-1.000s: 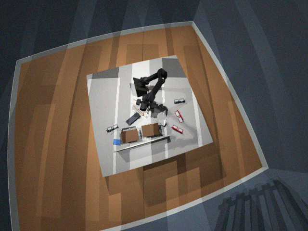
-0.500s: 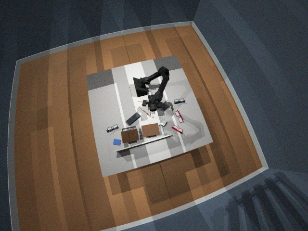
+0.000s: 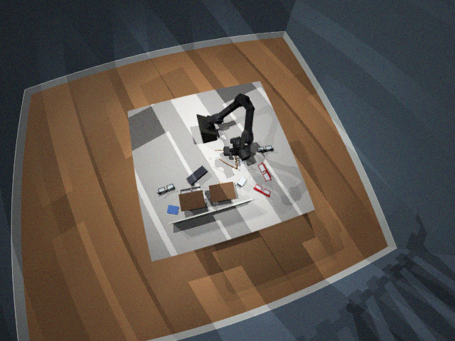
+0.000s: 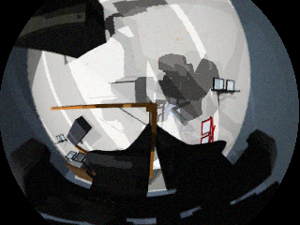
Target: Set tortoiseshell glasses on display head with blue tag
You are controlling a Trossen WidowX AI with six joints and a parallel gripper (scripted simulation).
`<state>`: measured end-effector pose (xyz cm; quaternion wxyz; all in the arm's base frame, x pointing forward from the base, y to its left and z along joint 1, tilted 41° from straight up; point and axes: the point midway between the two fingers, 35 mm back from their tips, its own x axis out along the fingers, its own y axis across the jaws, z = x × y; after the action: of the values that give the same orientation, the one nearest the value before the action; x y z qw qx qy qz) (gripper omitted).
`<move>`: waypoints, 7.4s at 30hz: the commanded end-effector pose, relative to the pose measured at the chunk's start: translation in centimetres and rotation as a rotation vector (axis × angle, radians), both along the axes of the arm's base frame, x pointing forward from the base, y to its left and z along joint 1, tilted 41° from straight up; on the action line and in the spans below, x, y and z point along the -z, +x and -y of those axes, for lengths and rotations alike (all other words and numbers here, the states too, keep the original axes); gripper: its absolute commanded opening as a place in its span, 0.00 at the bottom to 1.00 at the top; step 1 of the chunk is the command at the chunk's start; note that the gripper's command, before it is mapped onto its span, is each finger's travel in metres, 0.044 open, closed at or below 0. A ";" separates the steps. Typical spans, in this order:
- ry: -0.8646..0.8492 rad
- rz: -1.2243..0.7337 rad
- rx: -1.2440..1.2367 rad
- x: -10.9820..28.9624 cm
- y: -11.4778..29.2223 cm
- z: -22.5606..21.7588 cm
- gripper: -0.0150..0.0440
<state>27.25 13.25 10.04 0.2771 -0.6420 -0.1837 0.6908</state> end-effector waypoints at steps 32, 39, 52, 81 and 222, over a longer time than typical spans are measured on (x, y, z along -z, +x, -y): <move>0.069 0.141 -0.157 -5.1 -4.4 -10.4 0.25; 0.071 0.141 -0.157 -3.7 -4.6 -11.7 0.25; 0.072 0.141 -0.157 -4.0 -5.4 -12.1 0.25; 0.073 0.140 -0.157 -4.7 -7.3 -12.7 0.25; 0.203 -1.043 1.838 -9.5 -10.7 -4.5 0.25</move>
<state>16.72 18.07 19.44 0.7761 -0.1694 0.4425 0.4161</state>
